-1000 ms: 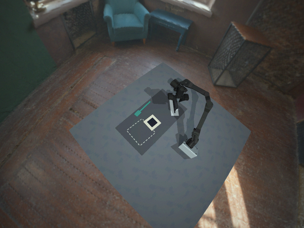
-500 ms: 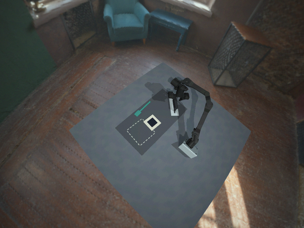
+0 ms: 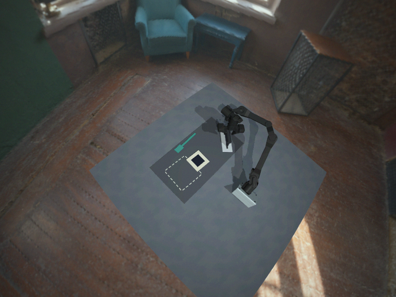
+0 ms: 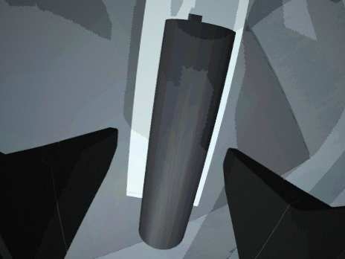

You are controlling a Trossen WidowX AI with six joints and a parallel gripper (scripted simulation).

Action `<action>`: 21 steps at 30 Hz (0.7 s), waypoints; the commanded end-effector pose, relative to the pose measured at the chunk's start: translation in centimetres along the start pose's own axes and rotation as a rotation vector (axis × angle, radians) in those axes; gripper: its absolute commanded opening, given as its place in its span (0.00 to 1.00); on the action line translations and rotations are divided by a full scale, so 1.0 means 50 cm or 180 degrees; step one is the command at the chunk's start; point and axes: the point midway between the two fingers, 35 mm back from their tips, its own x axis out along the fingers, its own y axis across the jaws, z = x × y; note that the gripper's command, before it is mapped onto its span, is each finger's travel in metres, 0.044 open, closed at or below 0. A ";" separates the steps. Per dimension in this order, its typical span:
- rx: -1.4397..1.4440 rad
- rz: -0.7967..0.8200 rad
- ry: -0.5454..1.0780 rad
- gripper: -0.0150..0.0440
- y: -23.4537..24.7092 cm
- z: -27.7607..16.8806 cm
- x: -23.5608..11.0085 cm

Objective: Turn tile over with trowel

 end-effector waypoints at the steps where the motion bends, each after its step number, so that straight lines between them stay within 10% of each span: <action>1: -0.0027 -0.0011 0.0006 0.71 -0.005 -0.005 0.015; 6: -0.0038 -0.0013 0.0004 0.71 -0.006 -0.007 0.026; 11: -0.0038 -0.0013 0.0004 0.49 -0.006 -0.007 0.026; 21: -0.0038 -0.0013 0.0004 0.47 -0.006 -0.007 0.026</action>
